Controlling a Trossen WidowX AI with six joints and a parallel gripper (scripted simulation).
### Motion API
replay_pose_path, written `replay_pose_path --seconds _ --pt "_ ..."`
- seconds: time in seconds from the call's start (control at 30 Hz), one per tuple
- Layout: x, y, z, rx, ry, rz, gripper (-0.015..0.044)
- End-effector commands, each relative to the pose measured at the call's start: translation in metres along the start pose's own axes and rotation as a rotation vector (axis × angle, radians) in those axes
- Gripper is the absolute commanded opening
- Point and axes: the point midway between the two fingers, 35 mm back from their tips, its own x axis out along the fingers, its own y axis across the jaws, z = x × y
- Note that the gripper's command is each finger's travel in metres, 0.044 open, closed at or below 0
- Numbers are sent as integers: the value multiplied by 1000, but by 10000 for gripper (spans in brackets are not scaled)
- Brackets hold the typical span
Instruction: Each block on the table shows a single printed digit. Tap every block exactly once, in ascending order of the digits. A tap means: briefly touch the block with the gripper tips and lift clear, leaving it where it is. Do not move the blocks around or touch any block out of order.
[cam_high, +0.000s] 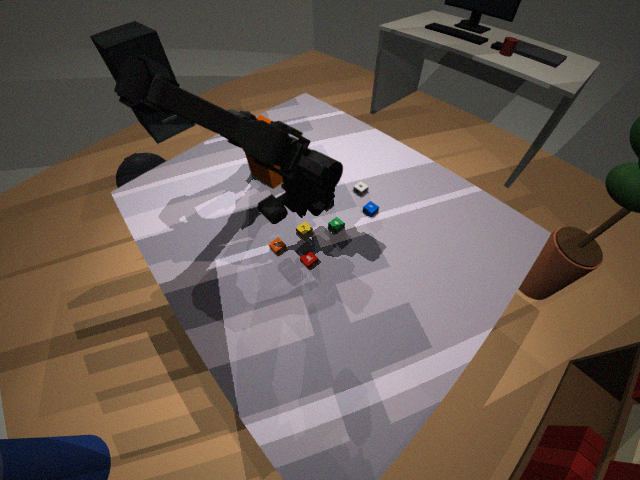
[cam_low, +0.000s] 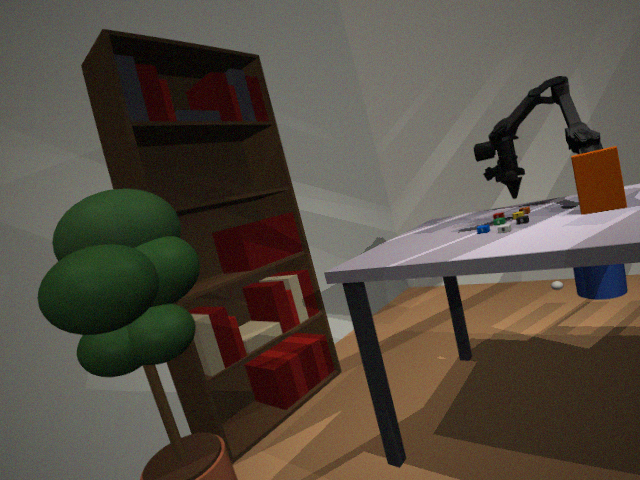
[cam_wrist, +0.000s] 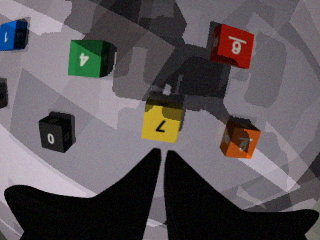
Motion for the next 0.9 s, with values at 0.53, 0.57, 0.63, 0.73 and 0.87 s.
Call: replay_pose_path --seconds 0.53,0.57,0.63,0.73,0.87 --pt "44 -1 -9 -13 17 -12 20" --pt "45 -2 -9 -13 17 -12 20" --pt "48 -2 -9 -13 17 -12 20" --pt "53 -2 -10 -13 17 -13 20" --pt "55 -2 -10 -14 17 -13 20"
